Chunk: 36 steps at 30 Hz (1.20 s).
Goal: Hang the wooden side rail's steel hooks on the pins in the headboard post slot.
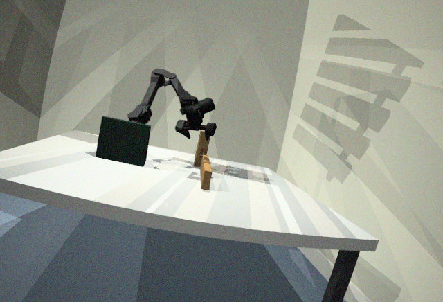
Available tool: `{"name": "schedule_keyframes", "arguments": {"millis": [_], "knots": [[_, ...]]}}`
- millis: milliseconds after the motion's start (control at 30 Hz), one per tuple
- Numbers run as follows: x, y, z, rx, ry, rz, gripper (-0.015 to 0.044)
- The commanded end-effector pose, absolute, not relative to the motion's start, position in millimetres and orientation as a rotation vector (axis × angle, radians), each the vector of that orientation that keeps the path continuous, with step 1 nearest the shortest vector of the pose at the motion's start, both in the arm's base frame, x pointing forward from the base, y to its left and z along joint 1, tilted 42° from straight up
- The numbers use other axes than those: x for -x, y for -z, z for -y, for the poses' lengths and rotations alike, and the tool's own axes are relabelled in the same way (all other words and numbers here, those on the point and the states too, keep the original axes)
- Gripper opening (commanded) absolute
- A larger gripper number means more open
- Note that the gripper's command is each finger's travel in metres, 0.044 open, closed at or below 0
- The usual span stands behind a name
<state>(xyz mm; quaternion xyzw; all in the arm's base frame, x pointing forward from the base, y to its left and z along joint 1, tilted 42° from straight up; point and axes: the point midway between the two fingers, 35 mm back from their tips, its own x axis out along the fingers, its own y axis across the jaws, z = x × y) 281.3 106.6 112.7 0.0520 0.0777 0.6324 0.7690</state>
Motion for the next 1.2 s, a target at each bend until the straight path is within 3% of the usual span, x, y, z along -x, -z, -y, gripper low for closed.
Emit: {"name": "schedule_keyframes", "arguments": {"millis": [0, 900, 1167], "knots": [[-282.5, -112.1, -103.4, -0.303, -1.381, -0.255, 0.0440], [-284.2, -111.7, -103.3, -0.317, -1.375, -0.271, 0.0440], [-342.8, -92.1, -99.7, -0.893, -0.967, -0.957, 0.0440]]}}
